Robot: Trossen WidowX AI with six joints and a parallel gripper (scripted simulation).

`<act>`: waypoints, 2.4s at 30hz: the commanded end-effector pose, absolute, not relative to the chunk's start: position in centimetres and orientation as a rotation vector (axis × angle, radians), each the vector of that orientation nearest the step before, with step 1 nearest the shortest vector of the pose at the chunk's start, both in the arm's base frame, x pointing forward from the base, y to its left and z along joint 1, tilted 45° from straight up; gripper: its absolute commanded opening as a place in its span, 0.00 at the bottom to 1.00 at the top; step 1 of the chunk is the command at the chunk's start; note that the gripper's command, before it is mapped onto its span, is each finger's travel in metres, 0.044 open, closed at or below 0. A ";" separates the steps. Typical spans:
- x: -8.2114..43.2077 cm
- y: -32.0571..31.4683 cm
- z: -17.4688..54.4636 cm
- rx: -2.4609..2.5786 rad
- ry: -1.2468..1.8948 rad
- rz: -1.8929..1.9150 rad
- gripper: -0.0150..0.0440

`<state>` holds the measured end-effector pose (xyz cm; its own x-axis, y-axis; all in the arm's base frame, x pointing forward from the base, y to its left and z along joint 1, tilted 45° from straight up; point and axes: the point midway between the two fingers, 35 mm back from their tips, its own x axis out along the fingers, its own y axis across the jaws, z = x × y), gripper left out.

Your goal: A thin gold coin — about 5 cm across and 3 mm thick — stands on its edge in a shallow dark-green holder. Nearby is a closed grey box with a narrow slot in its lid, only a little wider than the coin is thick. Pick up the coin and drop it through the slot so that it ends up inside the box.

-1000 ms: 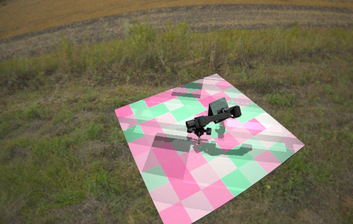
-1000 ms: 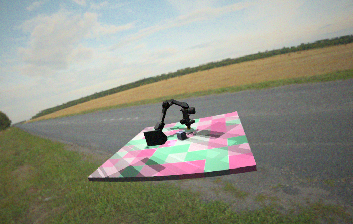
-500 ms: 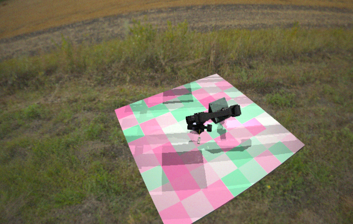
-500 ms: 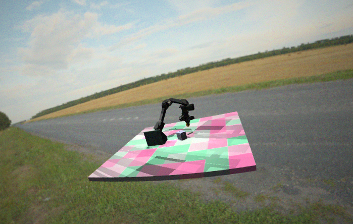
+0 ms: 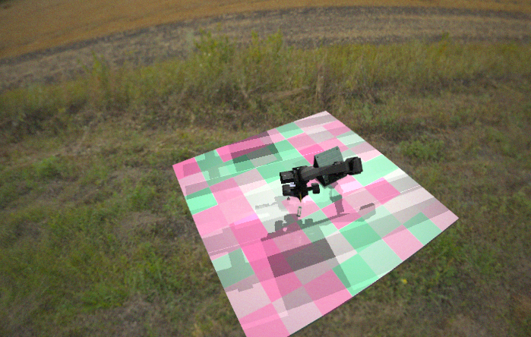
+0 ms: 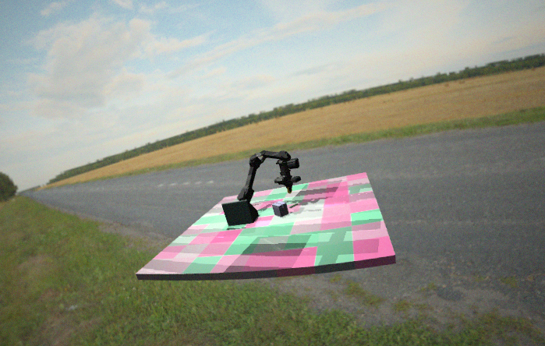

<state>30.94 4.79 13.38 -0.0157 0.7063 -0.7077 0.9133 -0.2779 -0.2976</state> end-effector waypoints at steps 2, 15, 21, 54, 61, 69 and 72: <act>31.1 4.7 13.6 1.894 1.741 -0.977 0.25; 31.2 4.9 13.7 1.602 1.778 -0.523 0.25; 31.3 4.9 13.8 1.458 1.770 -0.326 0.25; 30.7 2.7 11.8 1.166 1.712 0.018 0.25; 30.2 1.4 10.6 1.164 1.711 0.014 0.25; 29.4 0.0 9.2 1.162 1.711 0.011 0.25; 29.0 -0.5 8.7 1.162 1.711 0.010 0.25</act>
<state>29.52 0.15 9.49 -0.0082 0.6922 -0.7217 0.6825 0.5313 0.5018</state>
